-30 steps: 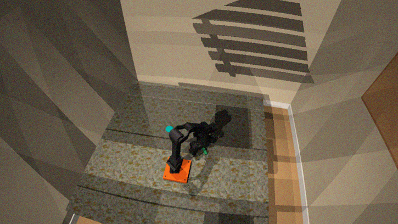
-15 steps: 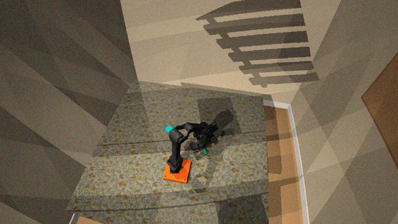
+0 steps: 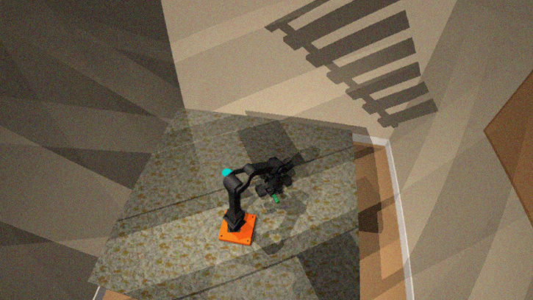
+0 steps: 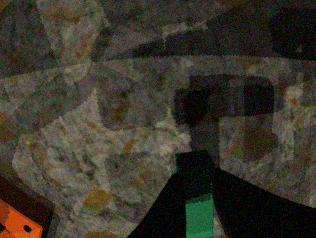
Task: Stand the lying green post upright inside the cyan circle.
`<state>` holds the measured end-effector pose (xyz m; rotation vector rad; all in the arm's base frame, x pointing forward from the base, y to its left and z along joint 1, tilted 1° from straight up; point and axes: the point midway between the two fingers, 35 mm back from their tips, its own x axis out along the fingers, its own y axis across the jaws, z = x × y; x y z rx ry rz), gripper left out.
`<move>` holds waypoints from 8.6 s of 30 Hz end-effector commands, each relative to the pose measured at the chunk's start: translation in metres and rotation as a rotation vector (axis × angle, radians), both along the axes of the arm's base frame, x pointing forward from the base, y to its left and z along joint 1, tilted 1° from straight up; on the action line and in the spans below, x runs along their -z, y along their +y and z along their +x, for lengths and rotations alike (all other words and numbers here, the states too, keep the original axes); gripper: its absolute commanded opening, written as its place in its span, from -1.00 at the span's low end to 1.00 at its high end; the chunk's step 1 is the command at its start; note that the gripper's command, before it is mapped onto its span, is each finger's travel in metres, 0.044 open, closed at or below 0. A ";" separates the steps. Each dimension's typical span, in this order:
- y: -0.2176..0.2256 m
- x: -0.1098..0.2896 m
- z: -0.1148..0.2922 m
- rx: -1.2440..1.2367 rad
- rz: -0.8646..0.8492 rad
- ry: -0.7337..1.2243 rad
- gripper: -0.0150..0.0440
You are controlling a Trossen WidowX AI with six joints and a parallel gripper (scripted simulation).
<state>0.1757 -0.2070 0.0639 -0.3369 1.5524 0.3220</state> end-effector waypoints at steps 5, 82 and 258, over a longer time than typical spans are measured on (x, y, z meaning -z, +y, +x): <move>-0.001 -0.026 0.001 0.000 -0.006 0.000 -0.42; 0.105 -0.087 0.125 -0.295 0.003 -0.010 -0.42; 0.256 -0.054 0.245 -0.276 0.562 -0.663 -0.42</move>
